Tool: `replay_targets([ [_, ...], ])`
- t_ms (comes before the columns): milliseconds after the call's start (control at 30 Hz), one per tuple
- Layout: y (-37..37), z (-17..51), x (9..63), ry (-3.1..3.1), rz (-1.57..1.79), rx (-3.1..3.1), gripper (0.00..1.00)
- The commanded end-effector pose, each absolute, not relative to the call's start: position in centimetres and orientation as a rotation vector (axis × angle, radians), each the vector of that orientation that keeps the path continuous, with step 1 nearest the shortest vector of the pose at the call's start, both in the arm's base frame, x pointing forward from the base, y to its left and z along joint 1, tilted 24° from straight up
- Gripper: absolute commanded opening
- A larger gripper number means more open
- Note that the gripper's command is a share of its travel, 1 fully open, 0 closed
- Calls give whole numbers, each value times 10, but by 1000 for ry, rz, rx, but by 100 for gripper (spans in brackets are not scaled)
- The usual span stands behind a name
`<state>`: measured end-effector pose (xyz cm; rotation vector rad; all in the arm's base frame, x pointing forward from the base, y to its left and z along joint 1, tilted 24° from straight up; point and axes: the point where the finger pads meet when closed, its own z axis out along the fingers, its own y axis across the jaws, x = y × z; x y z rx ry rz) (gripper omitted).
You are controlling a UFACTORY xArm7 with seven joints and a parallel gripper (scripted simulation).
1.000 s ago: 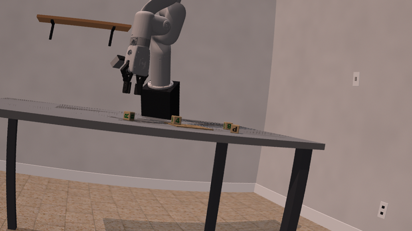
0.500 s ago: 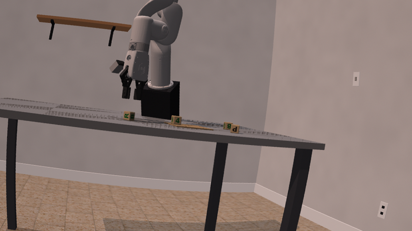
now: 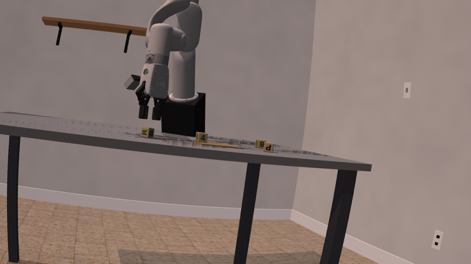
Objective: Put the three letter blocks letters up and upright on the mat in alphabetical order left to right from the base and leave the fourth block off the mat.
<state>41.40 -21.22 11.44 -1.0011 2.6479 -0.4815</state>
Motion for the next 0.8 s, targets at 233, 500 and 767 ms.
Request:
replay_targets([
  [233, -216, 105, 419, 2672, -503, -998, 69],
  [500, -217, 102, 420, 2672, -503, -999, 69],
  [767, -217, 101, 421, 2672, -502, -998, 69],
])
